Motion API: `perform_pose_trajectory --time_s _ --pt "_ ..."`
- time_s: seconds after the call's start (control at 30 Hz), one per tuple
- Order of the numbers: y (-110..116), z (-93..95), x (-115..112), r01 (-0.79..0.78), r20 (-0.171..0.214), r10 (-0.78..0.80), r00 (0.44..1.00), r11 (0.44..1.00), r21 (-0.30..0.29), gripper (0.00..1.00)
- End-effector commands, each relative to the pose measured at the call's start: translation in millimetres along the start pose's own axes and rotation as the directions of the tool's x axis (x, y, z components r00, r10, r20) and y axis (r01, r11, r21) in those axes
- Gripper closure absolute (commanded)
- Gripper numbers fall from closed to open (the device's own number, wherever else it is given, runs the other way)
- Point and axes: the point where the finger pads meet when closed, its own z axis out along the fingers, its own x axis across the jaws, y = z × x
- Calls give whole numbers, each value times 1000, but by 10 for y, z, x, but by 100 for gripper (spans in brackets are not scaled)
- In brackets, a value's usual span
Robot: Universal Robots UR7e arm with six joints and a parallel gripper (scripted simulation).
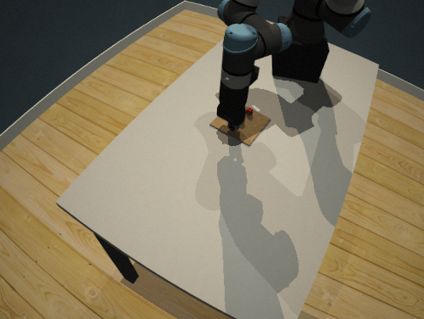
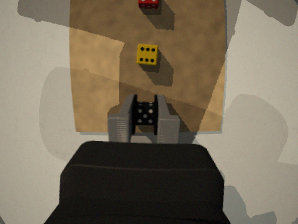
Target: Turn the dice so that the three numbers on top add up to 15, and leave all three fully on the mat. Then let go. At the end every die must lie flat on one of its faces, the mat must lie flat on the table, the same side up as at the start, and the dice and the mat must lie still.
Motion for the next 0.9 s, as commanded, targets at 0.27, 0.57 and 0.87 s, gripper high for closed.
perform_pose_trajectory --time_s 0.27,0.57,0.87 --pt "19 14 1 2 1 -2 1000 1000 -2 66" --pt "19 36 1 2 1 -2 1000 1000 -2 66" --pt "19 39 1 2 1 -2 1000 1000 -2 66"
